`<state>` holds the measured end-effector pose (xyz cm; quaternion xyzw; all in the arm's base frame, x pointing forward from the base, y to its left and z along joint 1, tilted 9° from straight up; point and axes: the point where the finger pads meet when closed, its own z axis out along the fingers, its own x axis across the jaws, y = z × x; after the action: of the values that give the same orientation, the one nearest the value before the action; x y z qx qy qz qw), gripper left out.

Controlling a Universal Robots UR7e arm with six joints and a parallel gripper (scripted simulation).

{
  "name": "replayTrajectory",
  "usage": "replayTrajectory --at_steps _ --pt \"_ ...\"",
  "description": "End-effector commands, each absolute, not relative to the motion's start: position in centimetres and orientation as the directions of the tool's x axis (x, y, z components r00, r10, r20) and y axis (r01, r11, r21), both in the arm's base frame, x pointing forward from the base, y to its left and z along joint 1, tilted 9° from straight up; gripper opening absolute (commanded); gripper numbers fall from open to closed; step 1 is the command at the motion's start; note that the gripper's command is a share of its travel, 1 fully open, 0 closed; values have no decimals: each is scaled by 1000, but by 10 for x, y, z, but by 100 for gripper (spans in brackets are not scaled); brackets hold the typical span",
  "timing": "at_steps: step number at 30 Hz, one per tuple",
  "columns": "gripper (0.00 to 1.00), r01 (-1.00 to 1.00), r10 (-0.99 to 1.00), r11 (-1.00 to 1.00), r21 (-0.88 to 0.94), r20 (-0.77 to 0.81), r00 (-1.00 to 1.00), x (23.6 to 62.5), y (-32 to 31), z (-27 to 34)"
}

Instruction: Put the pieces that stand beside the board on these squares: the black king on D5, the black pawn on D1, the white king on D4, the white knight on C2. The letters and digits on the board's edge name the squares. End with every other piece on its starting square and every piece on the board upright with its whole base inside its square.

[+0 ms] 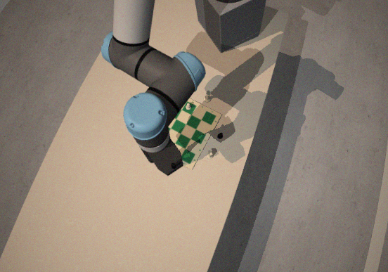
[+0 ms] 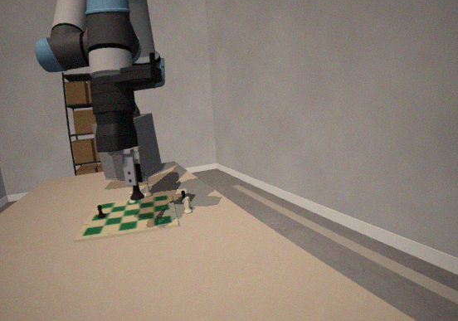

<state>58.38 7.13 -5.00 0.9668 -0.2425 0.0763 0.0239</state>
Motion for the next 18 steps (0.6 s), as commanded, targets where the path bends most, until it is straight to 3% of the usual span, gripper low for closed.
replayTrajectory --at_steps 1,10,18 --pt "0 -473 -466 -881 13 151 872 580 72 -37" --pt "0 -474 -467 -880 13 151 871 579 72 -37" --pt "0 -551 -545 -834 0 151 825 550 86 -41"
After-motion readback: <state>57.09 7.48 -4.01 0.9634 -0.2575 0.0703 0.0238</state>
